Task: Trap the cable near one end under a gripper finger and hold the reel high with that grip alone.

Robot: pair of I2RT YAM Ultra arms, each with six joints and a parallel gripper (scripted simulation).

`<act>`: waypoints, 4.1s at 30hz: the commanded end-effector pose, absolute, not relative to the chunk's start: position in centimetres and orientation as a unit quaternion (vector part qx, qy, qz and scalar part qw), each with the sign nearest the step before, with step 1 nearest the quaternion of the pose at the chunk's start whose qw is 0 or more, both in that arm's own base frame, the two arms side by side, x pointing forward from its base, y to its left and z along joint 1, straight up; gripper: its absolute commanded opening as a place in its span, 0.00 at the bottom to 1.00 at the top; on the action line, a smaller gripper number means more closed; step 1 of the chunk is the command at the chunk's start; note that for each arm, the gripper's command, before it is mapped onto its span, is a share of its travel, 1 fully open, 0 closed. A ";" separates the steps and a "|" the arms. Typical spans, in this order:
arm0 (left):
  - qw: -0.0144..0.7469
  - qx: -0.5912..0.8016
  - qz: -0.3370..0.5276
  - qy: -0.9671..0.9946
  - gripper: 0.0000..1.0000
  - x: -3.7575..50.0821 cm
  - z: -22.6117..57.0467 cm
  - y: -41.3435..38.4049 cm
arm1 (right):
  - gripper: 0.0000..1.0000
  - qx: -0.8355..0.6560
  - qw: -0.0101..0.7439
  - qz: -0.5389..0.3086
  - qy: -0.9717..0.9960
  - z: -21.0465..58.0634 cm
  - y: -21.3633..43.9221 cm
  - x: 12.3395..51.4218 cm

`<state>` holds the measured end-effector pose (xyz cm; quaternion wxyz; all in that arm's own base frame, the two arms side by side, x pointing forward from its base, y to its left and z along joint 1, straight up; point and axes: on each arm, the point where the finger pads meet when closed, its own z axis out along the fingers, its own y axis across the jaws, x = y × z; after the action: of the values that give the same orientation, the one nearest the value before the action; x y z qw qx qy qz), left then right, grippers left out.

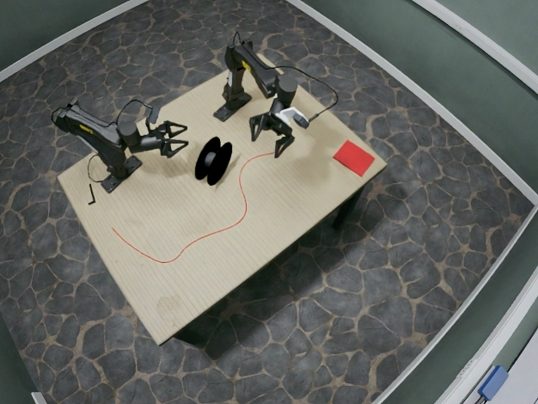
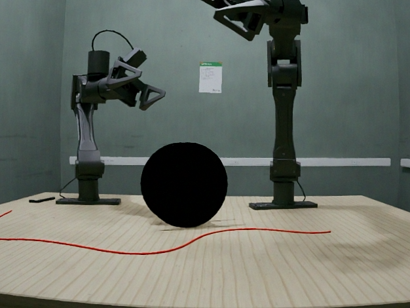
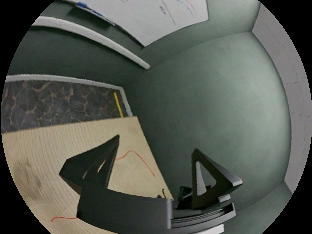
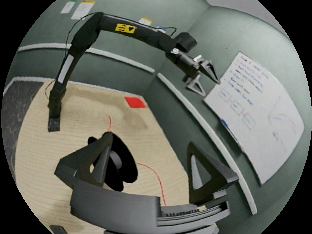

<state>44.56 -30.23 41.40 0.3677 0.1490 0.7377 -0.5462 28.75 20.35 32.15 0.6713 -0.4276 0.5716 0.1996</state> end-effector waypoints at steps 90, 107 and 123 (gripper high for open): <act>0.706 0.125 -0.124 0.686 1.00 13.7 59.6 -4.9 | 1.00 -0.110 0.700 0.116 0.696 59.5 5.0 14.8; 0.713 0.072 -0.069 0.694 1.00 14.3 59.6 -2.8 | 1.00 -0.096 0.702 0.101 0.698 59.5 4.4 15.0; 0.715 -0.040 0.046 0.696 1.00 14.4 59.6 1.9 | 1.00 -0.075 0.705 0.081 0.701 59.5 3.5 15.3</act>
<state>15.98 1.60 59.04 0.7059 -0.0345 0.7067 0.0325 15.40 3.85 58.95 0.7013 -0.0856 0.7029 0.0825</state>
